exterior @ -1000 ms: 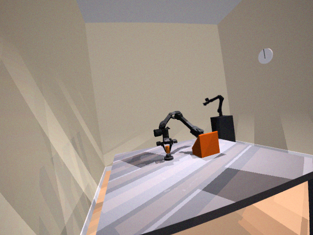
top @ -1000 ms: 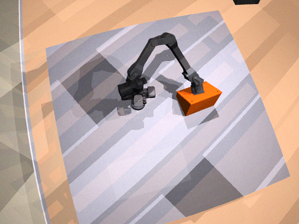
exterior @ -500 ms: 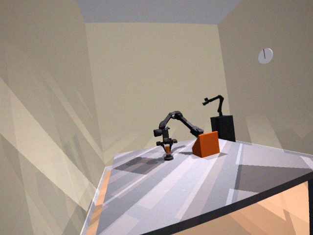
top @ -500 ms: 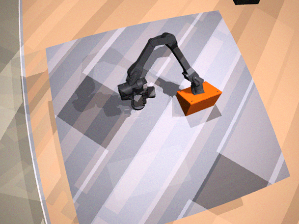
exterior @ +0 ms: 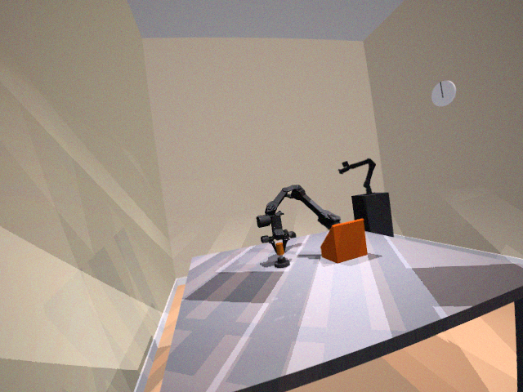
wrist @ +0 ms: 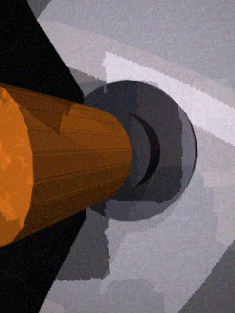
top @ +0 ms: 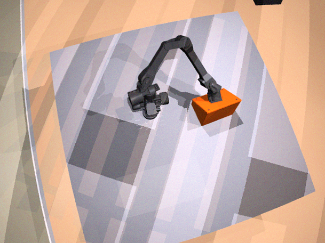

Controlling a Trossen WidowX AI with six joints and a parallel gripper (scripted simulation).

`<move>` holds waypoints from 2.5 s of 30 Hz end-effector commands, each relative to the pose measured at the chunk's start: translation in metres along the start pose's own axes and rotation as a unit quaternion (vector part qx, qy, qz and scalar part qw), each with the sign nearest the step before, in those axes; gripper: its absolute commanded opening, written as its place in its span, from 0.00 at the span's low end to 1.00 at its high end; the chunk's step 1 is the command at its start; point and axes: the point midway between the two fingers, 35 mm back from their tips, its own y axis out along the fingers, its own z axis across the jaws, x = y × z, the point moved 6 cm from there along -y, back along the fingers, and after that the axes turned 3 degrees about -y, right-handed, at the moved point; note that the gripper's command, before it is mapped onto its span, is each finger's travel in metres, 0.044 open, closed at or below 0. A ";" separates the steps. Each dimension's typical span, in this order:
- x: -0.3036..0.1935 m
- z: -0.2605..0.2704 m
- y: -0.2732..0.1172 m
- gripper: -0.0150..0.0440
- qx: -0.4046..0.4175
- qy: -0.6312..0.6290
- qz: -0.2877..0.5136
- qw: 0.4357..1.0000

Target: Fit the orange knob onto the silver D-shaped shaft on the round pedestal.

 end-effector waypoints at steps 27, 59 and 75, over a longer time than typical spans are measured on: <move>0.000 0.000 0.002 0.25 0.000 -0.058 0.002 0.998; 0.000 0.000 0.004 0.25 0.000 -0.162 0.002 0.987; 0.000 0.000 -0.001 0.25 0.000 -0.219 0.002 0.976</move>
